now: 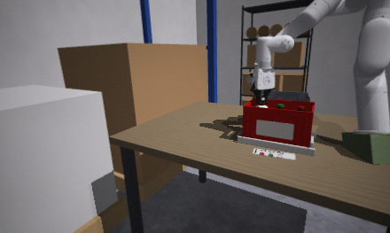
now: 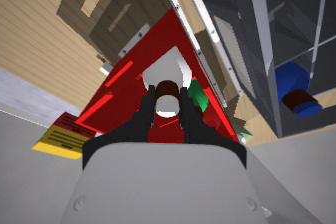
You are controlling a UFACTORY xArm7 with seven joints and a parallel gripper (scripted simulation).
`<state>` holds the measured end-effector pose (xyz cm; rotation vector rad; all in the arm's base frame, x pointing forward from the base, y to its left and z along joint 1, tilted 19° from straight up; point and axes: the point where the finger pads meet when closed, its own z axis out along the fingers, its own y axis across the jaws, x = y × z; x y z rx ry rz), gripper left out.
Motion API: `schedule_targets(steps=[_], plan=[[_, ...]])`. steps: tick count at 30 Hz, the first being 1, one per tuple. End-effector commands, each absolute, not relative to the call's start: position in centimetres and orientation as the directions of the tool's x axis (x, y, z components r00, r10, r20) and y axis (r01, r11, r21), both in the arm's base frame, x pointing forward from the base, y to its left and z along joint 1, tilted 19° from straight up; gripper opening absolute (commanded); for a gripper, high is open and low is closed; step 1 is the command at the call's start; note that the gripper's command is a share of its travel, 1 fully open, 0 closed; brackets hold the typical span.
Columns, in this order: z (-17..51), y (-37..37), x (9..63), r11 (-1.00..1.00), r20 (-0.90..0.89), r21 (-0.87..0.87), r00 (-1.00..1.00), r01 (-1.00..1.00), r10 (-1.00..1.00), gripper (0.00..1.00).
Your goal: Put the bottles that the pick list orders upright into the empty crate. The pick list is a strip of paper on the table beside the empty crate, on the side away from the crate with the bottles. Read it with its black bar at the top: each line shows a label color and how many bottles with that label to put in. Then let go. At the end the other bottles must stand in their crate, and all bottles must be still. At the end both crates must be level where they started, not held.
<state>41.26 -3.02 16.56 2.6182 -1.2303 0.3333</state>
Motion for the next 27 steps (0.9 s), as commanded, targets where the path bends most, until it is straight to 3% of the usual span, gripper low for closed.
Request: schedule_targets(steps=[1, 27], plan=[[16.5, -3.0, 41.4, -0.623, 0.302, 0.106, 0.622, -0.775, -0.723, 0.0], [15.4, -3.4, 41.5, -0.623, 0.302, 0.106, 0.622, -0.775, -0.723, 0.0]])
